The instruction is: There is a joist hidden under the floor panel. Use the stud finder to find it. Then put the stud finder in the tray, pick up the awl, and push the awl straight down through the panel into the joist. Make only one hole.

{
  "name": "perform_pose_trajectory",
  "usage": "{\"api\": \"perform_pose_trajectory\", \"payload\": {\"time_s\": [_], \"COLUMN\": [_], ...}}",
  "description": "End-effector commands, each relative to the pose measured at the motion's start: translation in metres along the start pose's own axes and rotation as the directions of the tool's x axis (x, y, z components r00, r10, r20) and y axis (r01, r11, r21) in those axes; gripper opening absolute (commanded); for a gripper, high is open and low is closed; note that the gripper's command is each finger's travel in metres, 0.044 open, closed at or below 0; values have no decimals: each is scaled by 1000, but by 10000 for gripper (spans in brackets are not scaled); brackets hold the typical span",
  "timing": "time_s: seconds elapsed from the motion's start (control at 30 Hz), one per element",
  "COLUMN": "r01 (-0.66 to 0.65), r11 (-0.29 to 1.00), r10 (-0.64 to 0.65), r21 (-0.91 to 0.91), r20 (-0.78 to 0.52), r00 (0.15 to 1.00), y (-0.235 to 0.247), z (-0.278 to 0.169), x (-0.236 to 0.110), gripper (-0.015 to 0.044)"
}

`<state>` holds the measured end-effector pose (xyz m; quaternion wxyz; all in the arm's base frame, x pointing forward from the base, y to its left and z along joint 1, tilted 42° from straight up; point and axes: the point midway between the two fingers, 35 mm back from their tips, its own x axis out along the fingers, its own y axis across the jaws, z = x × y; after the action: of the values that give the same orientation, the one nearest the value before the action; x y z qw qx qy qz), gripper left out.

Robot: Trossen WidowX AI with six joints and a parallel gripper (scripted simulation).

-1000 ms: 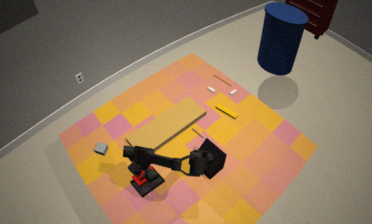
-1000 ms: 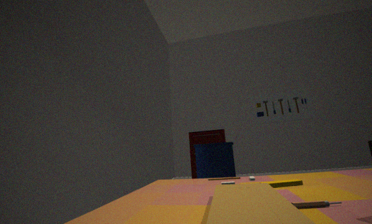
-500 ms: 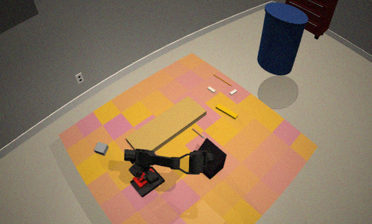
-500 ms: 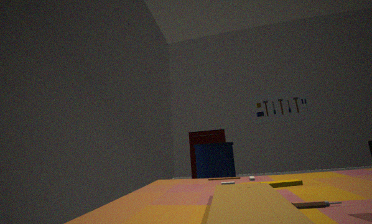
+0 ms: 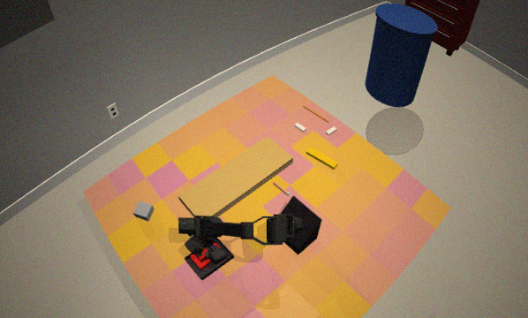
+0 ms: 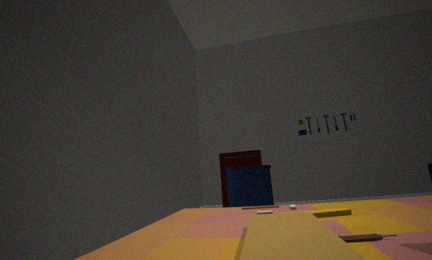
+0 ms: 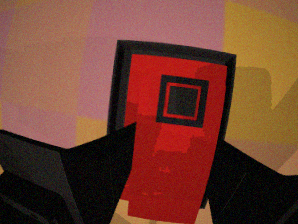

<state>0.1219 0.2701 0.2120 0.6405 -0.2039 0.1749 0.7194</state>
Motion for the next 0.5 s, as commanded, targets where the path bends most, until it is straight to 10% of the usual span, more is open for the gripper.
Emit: {"api": "perform_pose_trajectory", "payload": {"time_s": [0.0,0.47], "r01": [2,2], "r11": [1000,1000], "r10": [-2,-2], "r21": [6,7], "r20": [0,2], "r00": [1000,1000], "y": [1,2], "z": [-3,-8], "x": [7,24], "gripper": [0,0]}}
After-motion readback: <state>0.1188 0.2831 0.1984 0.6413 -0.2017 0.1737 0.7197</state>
